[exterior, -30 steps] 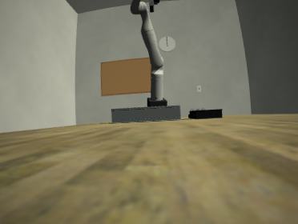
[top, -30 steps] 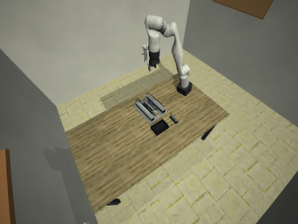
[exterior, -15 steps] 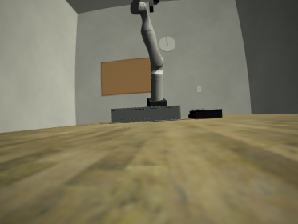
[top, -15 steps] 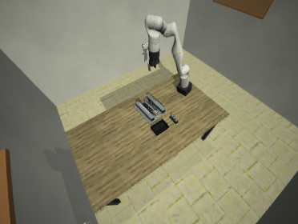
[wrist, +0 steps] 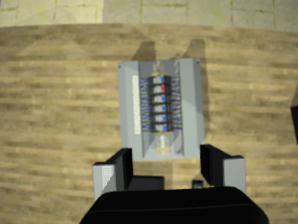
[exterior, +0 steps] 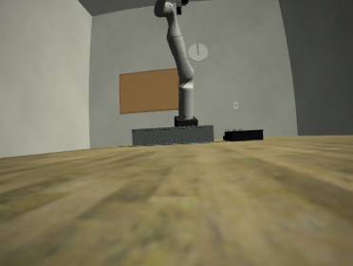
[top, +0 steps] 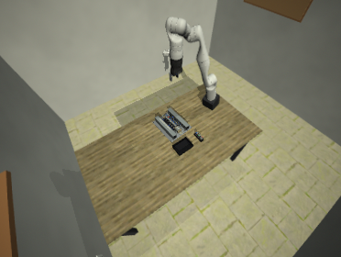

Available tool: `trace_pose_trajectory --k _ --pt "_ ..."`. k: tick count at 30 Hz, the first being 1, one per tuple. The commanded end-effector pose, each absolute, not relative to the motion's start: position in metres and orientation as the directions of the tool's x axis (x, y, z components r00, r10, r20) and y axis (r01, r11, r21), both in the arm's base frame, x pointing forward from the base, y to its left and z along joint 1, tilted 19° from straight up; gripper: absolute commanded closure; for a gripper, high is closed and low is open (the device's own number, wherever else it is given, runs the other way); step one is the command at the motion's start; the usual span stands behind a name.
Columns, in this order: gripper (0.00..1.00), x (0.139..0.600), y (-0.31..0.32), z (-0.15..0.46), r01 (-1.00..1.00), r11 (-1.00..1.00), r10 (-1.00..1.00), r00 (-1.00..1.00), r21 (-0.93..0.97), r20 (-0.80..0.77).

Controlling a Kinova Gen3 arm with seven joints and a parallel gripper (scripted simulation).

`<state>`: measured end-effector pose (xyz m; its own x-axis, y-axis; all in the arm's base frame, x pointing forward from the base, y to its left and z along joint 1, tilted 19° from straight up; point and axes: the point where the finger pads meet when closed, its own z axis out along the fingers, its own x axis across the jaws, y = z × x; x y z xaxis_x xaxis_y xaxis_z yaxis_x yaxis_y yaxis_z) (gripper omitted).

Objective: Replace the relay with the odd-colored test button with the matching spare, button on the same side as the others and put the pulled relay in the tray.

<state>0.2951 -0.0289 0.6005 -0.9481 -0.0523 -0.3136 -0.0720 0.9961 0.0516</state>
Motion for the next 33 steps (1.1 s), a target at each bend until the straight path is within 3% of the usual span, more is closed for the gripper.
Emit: trace_pose_trajectory --k 1,15,33 --pt "0.00 0.295 -0.029 0.601 -0.072 0.996 -0.052 -0.948 0.052 -0.314" --pt "0.00 0.295 -0.030 0.601 -0.072 0.996 -0.052 -0.948 0.052 -0.314" --pt "0.00 0.315 -0.022 0.543 -0.072 0.996 -0.052 -0.947 0.050 -0.317"
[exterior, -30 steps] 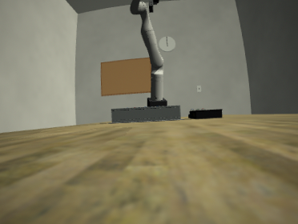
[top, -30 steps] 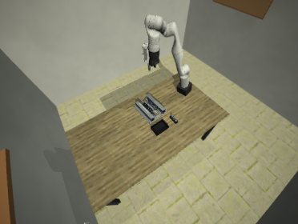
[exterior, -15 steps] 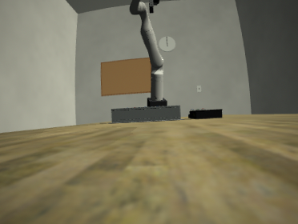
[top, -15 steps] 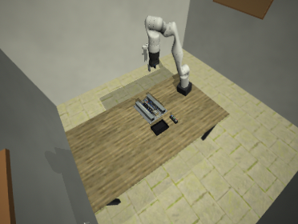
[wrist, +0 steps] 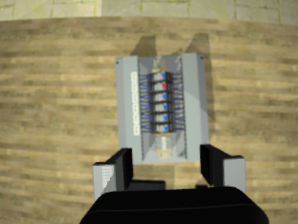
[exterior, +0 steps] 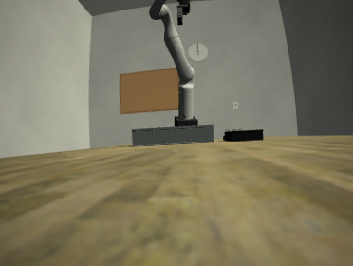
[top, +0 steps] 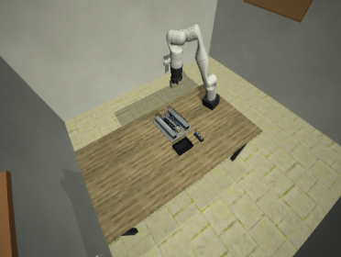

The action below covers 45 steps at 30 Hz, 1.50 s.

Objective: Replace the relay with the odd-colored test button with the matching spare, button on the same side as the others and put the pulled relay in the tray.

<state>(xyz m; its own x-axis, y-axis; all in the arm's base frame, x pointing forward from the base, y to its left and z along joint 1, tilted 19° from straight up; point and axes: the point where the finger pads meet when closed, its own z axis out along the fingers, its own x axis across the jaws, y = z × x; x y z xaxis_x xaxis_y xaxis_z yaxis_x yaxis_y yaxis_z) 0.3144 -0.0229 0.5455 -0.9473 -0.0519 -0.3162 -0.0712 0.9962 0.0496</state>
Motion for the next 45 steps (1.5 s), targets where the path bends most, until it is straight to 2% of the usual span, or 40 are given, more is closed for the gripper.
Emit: trace_pose_trajectory --k 1,45 --pt "0.00 0.316 -0.022 0.540 -0.072 0.996 -0.052 -0.947 0.050 -0.317" --pt "0.00 0.365 -0.012 0.395 -0.071 0.996 -0.051 -0.948 0.053 -0.315"
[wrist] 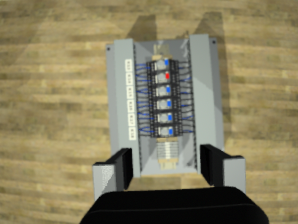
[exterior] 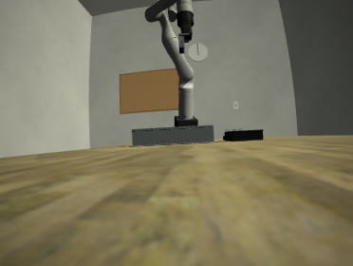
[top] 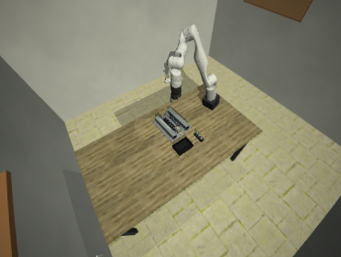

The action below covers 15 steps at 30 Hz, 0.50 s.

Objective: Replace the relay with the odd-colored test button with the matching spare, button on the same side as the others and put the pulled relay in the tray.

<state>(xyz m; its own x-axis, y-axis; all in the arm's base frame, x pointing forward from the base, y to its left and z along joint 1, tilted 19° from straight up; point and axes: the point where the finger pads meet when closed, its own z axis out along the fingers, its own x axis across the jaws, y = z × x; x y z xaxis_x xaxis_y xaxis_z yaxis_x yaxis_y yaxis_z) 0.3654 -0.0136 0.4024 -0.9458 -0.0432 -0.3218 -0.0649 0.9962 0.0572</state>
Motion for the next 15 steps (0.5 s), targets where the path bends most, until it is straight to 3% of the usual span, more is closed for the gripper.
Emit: trace_pose_trajectory --k 1,15 --pt "0.00 0.366 -0.012 0.391 -0.071 0.996 -0.051 -0.948 0.052 -0.315" --pt "0.00 0.381 -0.011 0.348 -0.070 0.996 -0.050 -0.948 0.053 -0.316"
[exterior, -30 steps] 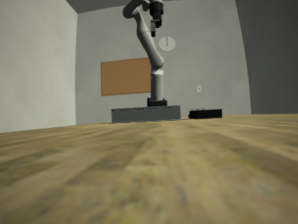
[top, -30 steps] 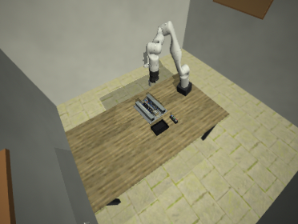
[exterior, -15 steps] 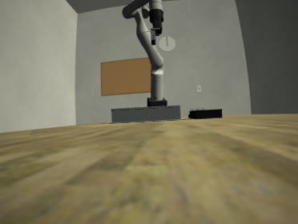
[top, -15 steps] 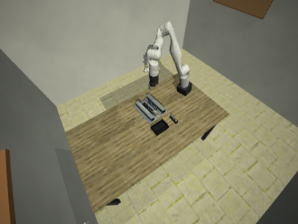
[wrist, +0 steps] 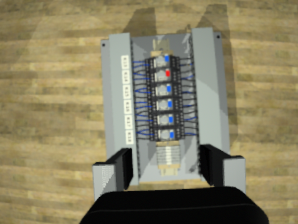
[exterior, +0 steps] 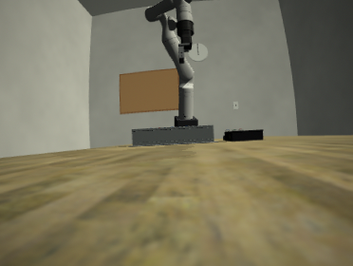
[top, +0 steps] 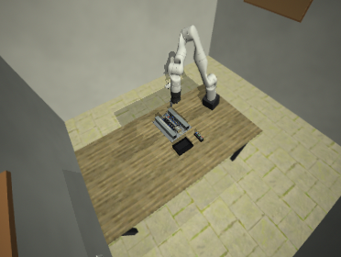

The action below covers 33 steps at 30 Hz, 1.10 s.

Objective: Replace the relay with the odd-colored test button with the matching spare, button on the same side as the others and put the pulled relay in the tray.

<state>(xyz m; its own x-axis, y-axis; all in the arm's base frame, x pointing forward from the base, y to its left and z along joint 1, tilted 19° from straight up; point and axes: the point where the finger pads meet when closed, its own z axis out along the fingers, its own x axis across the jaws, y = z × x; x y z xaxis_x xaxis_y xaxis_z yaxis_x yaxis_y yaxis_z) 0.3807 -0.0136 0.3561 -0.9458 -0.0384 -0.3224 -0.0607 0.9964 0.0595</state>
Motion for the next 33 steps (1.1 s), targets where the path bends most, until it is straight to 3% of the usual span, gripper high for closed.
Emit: trace_pose_trajectory --k 1,33 --pt "0.00 0.382 -0.010 0.345 -0.070 0.996 -0.050 -0.948 0.053 -0.316" --pt "0.00 0.412 -0.008 0.246 -0.065 0.996 -0.045 -0.948 0.054 -0.316"
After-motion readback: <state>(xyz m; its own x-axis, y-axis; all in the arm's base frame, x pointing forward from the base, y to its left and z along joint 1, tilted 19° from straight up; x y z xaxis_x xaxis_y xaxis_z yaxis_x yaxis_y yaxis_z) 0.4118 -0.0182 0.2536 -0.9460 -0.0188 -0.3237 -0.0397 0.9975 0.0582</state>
